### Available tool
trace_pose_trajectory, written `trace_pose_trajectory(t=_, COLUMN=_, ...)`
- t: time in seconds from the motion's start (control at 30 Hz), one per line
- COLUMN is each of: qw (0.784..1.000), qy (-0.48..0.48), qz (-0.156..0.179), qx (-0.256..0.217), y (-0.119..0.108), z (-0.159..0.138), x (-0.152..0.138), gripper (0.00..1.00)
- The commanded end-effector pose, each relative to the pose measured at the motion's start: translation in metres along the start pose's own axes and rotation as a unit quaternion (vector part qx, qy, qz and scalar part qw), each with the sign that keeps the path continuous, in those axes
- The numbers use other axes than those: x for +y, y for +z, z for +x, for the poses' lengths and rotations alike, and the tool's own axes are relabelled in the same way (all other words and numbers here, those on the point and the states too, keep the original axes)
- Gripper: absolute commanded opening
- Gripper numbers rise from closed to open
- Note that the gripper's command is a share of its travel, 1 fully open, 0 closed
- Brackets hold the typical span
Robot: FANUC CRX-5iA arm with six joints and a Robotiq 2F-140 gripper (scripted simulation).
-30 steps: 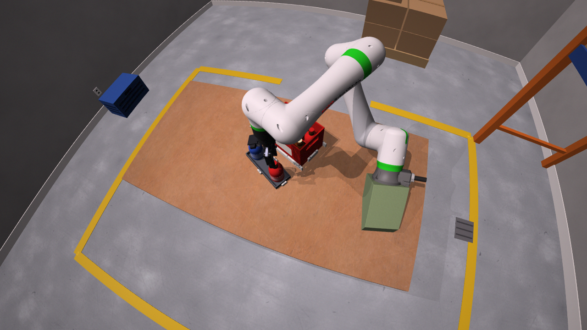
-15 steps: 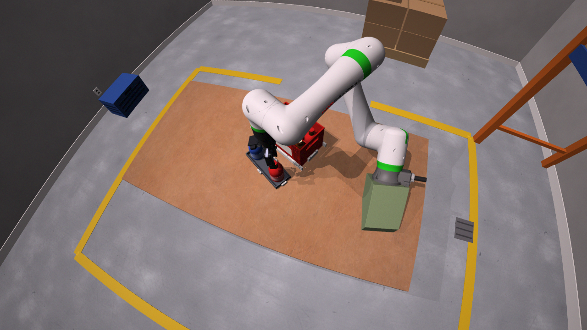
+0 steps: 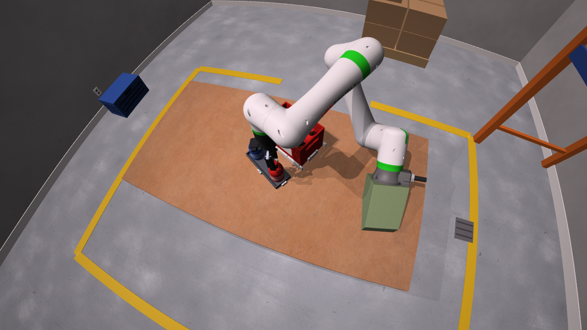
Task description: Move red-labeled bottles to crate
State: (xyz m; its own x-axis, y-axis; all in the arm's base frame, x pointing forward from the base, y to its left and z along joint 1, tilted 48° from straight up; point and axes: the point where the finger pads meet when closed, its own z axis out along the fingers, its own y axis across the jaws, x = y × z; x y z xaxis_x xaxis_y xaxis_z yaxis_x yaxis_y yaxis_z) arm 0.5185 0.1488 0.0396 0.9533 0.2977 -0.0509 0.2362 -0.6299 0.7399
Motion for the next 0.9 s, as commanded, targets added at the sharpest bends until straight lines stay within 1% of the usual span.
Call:
trace_pose_trajectory(t=0.0, qw=1.000, qy=0.000, qz=0.000, qx=0.001, y=0.002, z=0.001, x=0.000, gripper=0.44)
trace_pose_trajectory(t=0.5, qw=1.000, qy=0.000, qz=0.000, qx=0.001, y=0.020, z=0.001, x=0.000, gripper=0.44)
trace_pose_trajectory(t=0.87, qw=1.000, qy=0.000, qz=0.000, qx=0.001, y=0.024, z=0.001, x=0.000, gripper=0.44)
